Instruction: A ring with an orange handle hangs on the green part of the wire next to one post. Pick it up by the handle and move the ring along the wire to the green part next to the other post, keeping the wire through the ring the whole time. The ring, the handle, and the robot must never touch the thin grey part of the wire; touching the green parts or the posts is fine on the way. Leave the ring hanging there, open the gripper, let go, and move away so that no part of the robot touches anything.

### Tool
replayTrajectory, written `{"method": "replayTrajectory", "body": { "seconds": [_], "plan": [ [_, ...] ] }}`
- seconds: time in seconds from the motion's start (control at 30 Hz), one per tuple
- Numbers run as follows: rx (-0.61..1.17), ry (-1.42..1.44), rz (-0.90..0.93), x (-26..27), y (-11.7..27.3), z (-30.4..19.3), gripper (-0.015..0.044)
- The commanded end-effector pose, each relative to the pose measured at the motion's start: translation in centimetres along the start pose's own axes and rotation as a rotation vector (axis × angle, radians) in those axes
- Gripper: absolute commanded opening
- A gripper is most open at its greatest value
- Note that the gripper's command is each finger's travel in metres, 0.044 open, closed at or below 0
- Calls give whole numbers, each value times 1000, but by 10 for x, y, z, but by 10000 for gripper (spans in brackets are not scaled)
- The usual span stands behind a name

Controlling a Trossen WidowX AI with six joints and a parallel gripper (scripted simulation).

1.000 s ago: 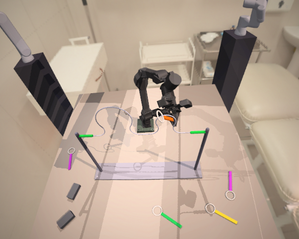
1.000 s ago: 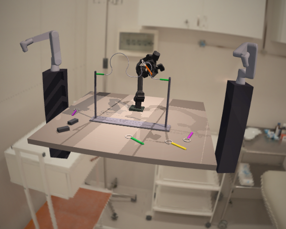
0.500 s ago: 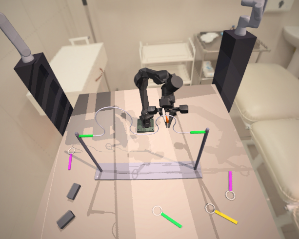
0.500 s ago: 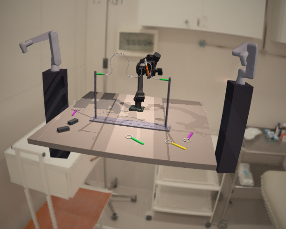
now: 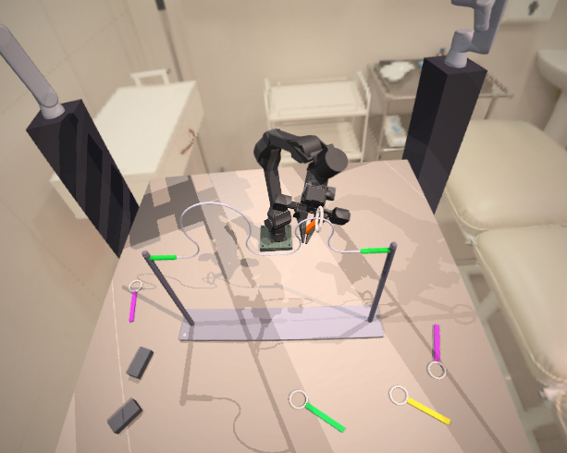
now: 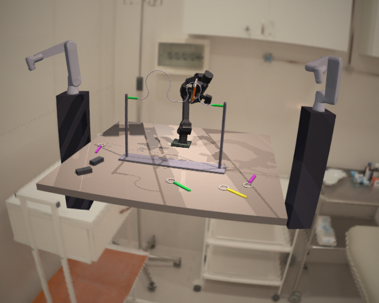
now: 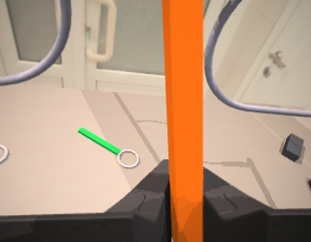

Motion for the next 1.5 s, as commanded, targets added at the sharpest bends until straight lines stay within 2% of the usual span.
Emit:
{"method": "replayTrajectory", "body": {
  "seconds": [0.0, 1.47],
  "plan": [
    [-4, 77, -48, -2, 0, -1, -150],
    [-12, 1017, -589, -31, -2, -5, -150]
  ]
}}
Point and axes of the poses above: the point midway between the two fingers, 35 mm back from their tips, its own y axis back along the fingers, its own x axis across the jaws, z = x × y, the point moved 10 cm from there along y, back along the fingers, and after that the axes turned 12 degrees about y, right-handed, at the moved point
